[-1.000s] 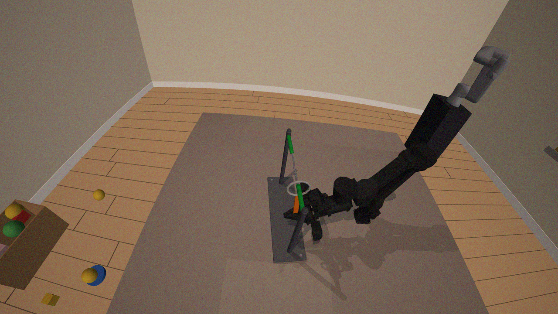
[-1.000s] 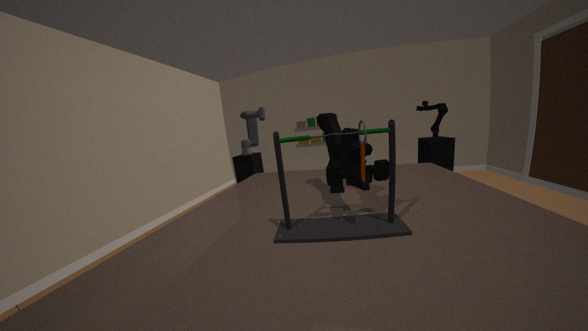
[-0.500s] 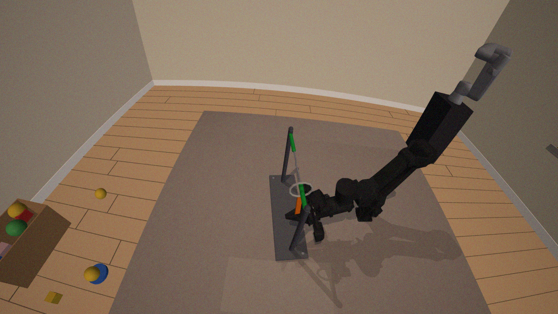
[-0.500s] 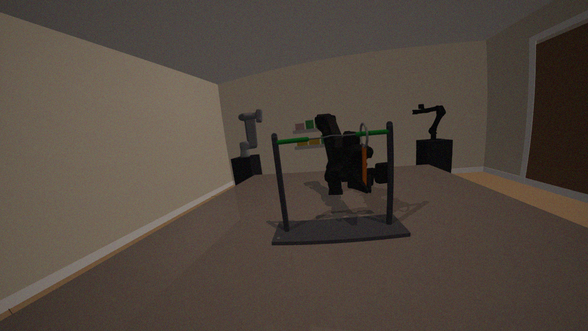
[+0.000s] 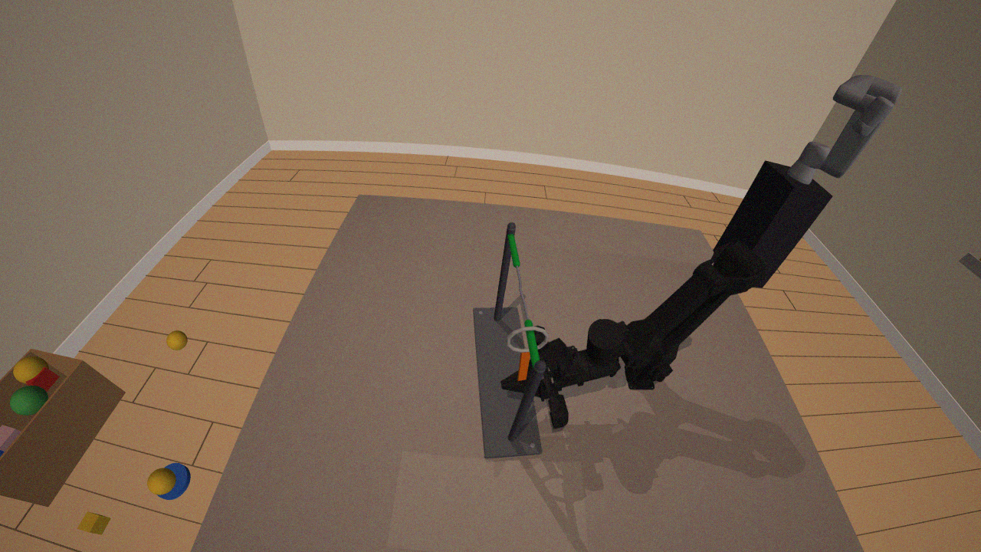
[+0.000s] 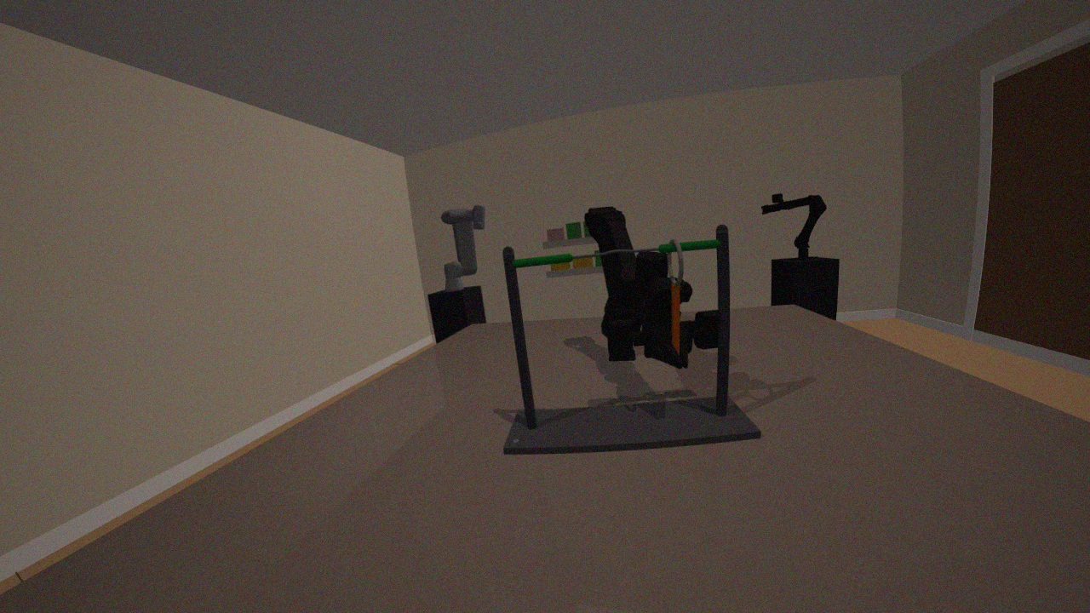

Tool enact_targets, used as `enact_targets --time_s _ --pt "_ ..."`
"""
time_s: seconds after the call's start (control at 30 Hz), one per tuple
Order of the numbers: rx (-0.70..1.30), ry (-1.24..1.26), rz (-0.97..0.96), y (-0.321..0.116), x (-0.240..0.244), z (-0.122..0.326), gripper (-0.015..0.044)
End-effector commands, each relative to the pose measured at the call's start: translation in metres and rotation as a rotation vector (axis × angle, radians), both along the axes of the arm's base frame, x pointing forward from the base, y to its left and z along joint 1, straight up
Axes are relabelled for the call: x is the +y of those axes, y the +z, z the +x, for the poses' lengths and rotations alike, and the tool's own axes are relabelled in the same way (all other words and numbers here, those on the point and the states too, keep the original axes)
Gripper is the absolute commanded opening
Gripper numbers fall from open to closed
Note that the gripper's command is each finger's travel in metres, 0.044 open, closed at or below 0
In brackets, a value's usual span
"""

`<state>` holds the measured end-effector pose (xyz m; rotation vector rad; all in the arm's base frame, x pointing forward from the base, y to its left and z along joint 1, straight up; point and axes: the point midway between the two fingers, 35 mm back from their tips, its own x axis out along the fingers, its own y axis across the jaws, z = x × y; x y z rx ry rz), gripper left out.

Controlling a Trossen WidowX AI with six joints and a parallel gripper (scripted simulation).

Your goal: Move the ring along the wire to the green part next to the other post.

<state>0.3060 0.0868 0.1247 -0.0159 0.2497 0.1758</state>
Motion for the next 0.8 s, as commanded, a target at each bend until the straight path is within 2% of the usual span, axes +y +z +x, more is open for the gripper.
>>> enact_targets --time_s 0.0,0.3,0.67,0.7,0.77 --pt "0.001 -0.006 0.002 -0.0009 -0.0009 -0.0002 -0.015" --pt "0.001 -0.006 0.002 -0.0009 -0.0009 -0.0002 -0.015" --pt "0.0 0.0 0.0 -0.0004 -0.0001 -0.0004 0.0139" --pt "0.0 0.0 0.0 -0.0001 -0.0002 -0.0009 0.016" --pt "0.0 0.0 0.0 0.0008 -0.0004 -0.0027 0.016"
